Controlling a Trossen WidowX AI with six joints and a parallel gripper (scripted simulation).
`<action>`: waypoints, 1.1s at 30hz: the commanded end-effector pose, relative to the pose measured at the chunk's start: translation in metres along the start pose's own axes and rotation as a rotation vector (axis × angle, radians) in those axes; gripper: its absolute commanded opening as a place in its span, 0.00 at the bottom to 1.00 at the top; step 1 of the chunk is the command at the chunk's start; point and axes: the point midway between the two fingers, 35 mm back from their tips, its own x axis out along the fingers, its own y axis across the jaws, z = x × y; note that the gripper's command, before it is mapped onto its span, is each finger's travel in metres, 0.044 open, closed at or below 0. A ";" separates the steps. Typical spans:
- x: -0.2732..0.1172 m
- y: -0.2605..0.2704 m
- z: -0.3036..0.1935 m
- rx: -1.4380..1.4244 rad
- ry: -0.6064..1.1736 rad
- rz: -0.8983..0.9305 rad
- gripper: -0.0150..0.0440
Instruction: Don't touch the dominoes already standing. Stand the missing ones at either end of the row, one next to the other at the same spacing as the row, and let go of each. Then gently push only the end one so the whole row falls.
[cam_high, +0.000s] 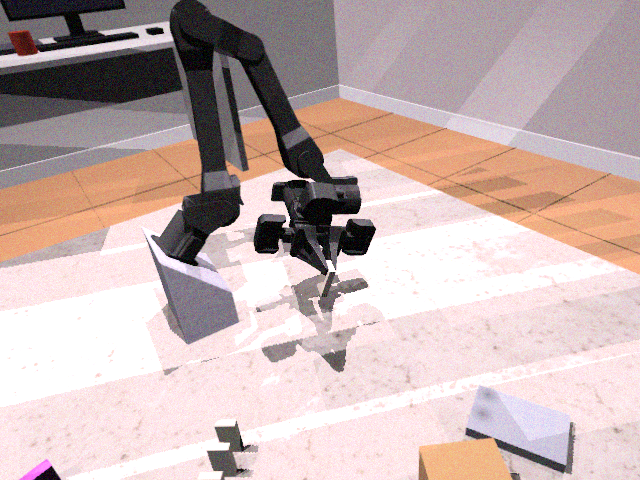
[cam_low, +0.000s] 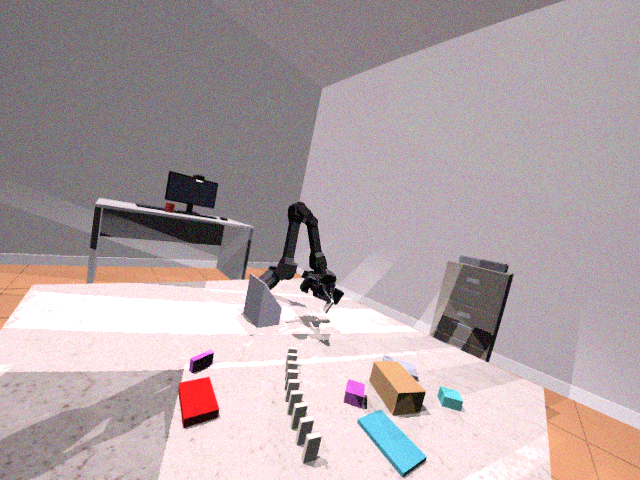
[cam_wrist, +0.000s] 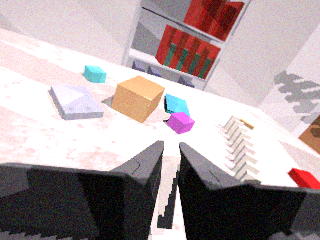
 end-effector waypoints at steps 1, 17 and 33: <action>-0.005 0.000 0.003 0.068 -0.055 0.044 0.30; -0.023 0.004 0.017 0.294 -0.198 0.172 0.30; -0.023 0.006 0.015 0.294 -0.198 0.172 0.30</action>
